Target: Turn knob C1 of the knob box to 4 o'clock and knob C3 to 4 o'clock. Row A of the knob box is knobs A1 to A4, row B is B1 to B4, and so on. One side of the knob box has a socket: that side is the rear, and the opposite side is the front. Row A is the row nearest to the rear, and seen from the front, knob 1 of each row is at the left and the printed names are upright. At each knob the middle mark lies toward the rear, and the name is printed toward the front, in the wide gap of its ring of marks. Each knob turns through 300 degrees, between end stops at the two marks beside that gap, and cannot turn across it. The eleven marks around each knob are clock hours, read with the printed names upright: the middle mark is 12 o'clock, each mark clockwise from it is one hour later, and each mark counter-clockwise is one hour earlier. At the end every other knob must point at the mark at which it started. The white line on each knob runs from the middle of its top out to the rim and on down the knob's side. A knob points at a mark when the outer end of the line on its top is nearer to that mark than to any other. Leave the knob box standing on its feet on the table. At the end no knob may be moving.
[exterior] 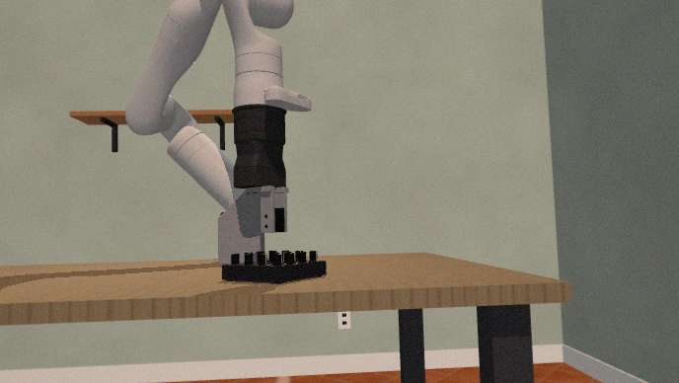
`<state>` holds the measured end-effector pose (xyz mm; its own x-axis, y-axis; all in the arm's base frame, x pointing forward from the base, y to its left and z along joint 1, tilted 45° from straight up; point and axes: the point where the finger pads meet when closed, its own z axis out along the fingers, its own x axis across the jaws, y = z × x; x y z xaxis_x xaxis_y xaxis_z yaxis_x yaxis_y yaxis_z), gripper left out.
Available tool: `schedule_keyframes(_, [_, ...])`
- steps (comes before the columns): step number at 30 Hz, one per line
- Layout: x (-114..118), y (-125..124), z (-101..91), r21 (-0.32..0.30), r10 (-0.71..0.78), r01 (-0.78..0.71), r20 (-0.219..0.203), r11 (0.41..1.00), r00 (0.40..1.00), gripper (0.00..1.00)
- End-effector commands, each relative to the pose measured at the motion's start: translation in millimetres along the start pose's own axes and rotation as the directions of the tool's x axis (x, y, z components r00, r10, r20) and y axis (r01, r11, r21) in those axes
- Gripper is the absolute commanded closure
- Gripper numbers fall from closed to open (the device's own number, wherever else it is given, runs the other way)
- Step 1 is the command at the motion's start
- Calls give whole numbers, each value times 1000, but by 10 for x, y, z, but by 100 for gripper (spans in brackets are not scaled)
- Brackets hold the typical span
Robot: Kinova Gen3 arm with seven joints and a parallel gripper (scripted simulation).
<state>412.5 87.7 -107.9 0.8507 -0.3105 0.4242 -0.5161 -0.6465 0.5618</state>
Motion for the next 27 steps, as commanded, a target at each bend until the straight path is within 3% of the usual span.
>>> schedule_keyframes(1, [-10,-22,-20,0,-64,64,4,998,998,54])
schedule_keyframes(6, [-50,-14,-19,-7,-210,210,12,978,978,54])
schedule_keyframes(11, [-94,-3,-25,-11,-403,403,23,915,915,54])
schedule_keyframes(14, [-101,-1,-28,-11,-445,445,25,895,895,54])
schedule_keyframes(20, [-132,8,-57,-6,-687,688,33,726,726,54])
schedule_keyframes(27, [-118,7,-112,4,-893,893,26,450,450,54])
